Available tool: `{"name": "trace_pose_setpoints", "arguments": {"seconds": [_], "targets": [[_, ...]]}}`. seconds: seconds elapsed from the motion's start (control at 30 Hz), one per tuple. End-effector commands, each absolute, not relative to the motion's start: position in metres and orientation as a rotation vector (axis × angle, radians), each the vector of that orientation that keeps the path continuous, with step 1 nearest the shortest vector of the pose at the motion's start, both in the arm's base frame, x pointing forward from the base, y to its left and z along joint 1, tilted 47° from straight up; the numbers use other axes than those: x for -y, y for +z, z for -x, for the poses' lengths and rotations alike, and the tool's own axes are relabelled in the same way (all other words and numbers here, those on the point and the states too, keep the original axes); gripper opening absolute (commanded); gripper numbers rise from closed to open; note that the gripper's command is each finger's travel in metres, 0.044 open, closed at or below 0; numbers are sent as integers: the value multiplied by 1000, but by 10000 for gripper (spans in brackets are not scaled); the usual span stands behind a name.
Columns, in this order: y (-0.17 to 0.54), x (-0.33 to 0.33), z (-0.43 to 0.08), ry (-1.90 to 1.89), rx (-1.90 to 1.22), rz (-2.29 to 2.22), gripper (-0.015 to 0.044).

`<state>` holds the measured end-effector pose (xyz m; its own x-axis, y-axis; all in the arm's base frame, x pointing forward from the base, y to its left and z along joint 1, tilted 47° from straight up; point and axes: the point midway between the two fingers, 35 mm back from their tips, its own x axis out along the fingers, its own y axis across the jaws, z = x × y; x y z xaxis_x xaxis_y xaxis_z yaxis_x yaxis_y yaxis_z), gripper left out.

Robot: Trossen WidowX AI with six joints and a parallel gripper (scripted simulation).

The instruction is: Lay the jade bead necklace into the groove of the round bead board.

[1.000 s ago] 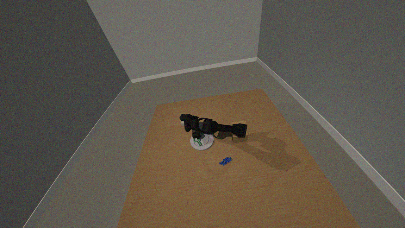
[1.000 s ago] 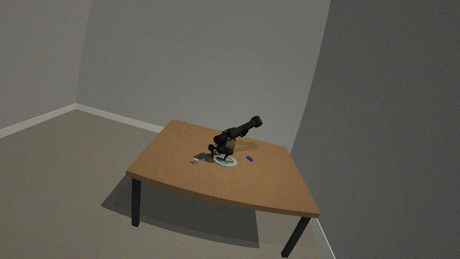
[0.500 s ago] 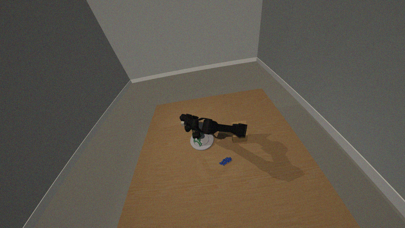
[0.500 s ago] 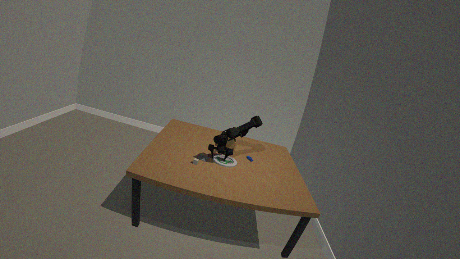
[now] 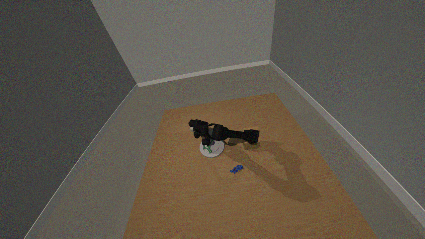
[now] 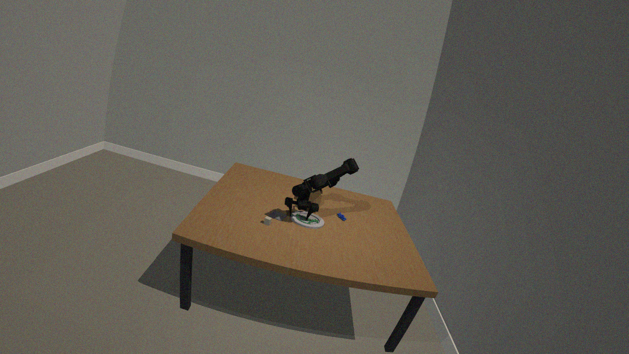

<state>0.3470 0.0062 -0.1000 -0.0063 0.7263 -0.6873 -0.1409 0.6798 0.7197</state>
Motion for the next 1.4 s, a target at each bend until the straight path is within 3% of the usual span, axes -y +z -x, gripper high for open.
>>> {"name": "trace_pose_setpoints", "arguments": {"seconds": [0.0,0.2,0.47,1.37], "targets": [[-100,-6,-347,735,-1421,-525,440],[-100,-6,-347,735,-1421,-525,440],[-76,22,-337,601,-1499,-669,387],[-99,-2,-338,603,-1497,-669,226]]}}
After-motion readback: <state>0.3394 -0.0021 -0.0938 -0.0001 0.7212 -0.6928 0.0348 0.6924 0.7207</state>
